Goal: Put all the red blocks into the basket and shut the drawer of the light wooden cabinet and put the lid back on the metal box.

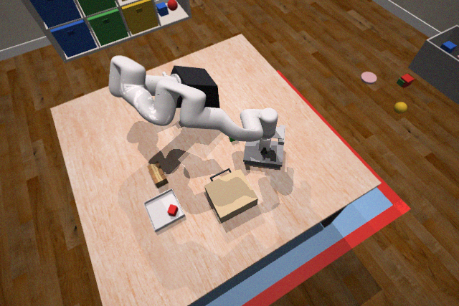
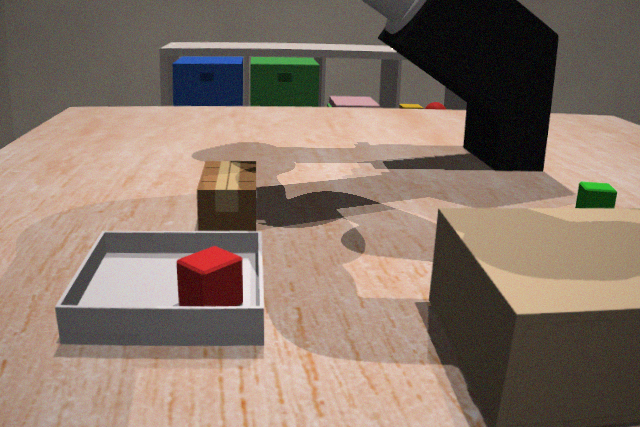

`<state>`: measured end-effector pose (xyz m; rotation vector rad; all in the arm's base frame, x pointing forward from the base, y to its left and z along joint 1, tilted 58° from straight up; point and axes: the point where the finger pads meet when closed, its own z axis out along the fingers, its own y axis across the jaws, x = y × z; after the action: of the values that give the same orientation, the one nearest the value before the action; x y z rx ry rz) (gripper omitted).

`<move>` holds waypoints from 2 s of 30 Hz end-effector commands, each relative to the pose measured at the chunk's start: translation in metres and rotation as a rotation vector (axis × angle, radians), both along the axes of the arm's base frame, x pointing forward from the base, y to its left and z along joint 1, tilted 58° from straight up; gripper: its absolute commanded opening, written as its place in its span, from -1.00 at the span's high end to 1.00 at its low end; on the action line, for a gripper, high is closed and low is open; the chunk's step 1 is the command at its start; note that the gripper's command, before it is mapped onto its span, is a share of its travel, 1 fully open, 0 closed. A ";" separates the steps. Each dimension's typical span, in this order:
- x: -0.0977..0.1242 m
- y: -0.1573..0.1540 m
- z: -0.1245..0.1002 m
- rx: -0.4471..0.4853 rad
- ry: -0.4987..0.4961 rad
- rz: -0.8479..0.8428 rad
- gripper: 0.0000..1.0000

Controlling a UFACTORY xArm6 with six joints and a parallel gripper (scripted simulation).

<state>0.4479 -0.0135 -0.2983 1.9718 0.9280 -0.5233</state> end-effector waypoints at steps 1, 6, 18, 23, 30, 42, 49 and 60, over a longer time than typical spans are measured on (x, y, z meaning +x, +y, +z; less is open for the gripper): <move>0.001 0.002 0.001 0.001 -0.002 0.001 1.00; 0.001 0.005 0.003 0.001 -0.002 0.001 1.00; 0.001 0.023 0.014 0.001 -0.002 0.001 1.00; 0.001 0.036 0.023 0.001 -0.002 0.001 1.00; 0.001 0.054 0.034 0.001 -0.002 0.001 1.00; 0.002 0.083 0.052 0.001 -0.002 0.001 1.00; 0.002 0.092 0.058 0.001 -0.002 0.001 1.00; 0.002 0.098 0.061 0.001 -0.002 0.001 1.00</move>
<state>0.4482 0.0807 -0.2389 1.9707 0.9279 -0.5255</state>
